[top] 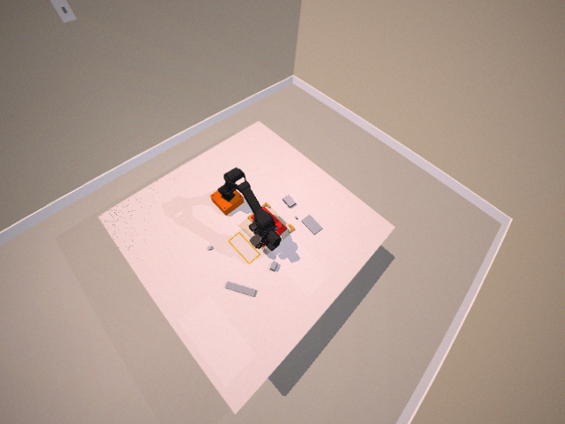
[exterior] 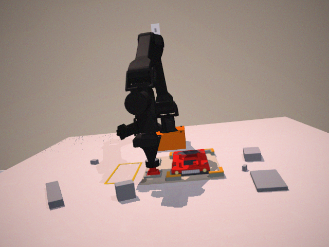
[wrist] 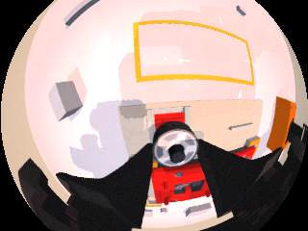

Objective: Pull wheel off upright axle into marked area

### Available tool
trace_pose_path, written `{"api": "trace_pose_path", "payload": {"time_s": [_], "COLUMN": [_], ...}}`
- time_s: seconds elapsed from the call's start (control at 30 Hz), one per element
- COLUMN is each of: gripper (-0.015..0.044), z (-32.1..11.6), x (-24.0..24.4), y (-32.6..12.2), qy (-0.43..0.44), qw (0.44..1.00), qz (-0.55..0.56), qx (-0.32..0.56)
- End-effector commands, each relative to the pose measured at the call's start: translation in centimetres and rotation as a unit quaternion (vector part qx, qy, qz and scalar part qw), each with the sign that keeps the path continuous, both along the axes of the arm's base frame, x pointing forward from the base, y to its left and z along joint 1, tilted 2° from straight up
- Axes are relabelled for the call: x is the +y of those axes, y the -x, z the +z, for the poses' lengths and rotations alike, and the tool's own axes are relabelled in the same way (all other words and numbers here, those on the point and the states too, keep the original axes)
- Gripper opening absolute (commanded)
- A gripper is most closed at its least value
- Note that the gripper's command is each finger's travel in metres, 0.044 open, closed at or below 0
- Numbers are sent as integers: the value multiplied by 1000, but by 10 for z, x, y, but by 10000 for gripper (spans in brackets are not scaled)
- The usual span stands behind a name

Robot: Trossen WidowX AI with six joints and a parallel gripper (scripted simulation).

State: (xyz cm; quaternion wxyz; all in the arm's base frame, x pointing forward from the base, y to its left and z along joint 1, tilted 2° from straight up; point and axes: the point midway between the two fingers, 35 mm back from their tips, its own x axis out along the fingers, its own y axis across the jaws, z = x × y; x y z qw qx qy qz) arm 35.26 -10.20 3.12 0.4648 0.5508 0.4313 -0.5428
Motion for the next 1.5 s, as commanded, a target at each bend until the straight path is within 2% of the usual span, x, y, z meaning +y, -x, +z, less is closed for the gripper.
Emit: {"api": "trace_pose_path", "payload": {"time_s": [0.0,1.47], "gripper": [0,0], "z": [4,18], "x": [0,1], "y": [1,1], "qy": [0,2], "qw": [1000,1000], "qz": [0,1], "qx": [0,-2]}}
